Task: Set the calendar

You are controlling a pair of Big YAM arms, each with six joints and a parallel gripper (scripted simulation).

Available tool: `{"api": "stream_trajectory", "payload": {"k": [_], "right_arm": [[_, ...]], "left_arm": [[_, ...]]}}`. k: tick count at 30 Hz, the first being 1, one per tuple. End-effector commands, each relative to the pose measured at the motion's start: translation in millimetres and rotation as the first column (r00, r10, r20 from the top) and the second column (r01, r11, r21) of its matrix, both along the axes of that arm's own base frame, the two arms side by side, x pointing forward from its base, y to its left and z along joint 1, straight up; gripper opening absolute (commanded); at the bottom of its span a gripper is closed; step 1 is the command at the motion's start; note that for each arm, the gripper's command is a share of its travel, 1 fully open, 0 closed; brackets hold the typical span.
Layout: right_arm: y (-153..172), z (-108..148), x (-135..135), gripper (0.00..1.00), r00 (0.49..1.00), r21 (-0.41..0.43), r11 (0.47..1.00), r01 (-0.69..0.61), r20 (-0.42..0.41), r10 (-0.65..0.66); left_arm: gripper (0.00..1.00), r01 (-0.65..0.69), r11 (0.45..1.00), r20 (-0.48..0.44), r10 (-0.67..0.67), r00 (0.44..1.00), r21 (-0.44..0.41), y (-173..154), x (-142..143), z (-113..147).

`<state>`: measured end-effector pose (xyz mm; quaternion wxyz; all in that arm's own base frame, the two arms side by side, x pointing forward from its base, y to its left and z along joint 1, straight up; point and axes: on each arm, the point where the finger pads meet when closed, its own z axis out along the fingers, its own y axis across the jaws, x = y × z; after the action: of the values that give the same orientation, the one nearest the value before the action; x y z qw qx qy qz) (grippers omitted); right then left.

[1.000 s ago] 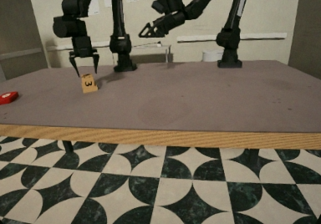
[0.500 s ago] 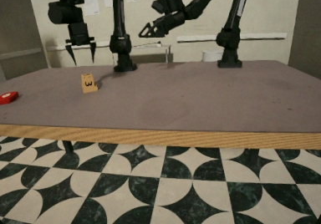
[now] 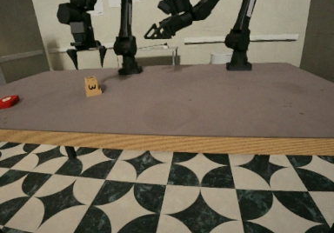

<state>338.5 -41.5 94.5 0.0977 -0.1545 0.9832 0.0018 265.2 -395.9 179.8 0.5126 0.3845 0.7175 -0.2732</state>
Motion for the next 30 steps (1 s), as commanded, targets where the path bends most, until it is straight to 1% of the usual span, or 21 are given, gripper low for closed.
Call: {"api": "stream_trajectory", "payload": {"k": [1,3,6,10,12,16,17,30], "right_arm": [[-1,9,9,1.00,0.978,0.030,0.986,0.163,0.130,-0.166],[-2,7,5,1.00,0.948,0.066,0.968,0.241,0.198,-0.249],[-3,4,1,1.00,0.898,0.112,0.939,0.326,0.274,-0.345],[0,2,-3,1.00,0.838,0.160,0.909,0.385,0.352,-0.417],[-1,0,-5,1.00,0.818,0.169,0.901,0.400,0.376,-0.434],[-1,0,-7,1.00,0.811,0.169,0.899,0.404,0.390,-0.437],[-3,6,2,1.00,0.810,0.161,0.906,0.393,0.405,-0.423],[-6,6,1,1.00,0.812,0.154,0.907,0.391,0.407,-0.419]], "left_arm": [[1.00,-0.001,0.999,0.030,0.002,1.000,-0.050,-13,8,27],[1.00,-0.001,0.999,0.030,0.002,1.000,-0.050,-13,8,27],[1.00,-0.001,0.999,0.030,0.002,1.000,-0.050,-13,8,27],[1.00,-0.001,0.999,0.030,0.002,1.000,-0.050,-13,8,27],[1.00,-0.001,0.999,0.030,0.002,1.000,-0.050,-13,8,27],[1.00,-0.001,0.999,0.030,0.002,1.000,-0.050,-13,8,27],[1.00,-0.001,0.999,0.030,0.002,1.000,-0.050,-13,8,27],[1.00,-0.001,0.999,0.030,0.002,1.000,-0.050,-13,8,27]]}}
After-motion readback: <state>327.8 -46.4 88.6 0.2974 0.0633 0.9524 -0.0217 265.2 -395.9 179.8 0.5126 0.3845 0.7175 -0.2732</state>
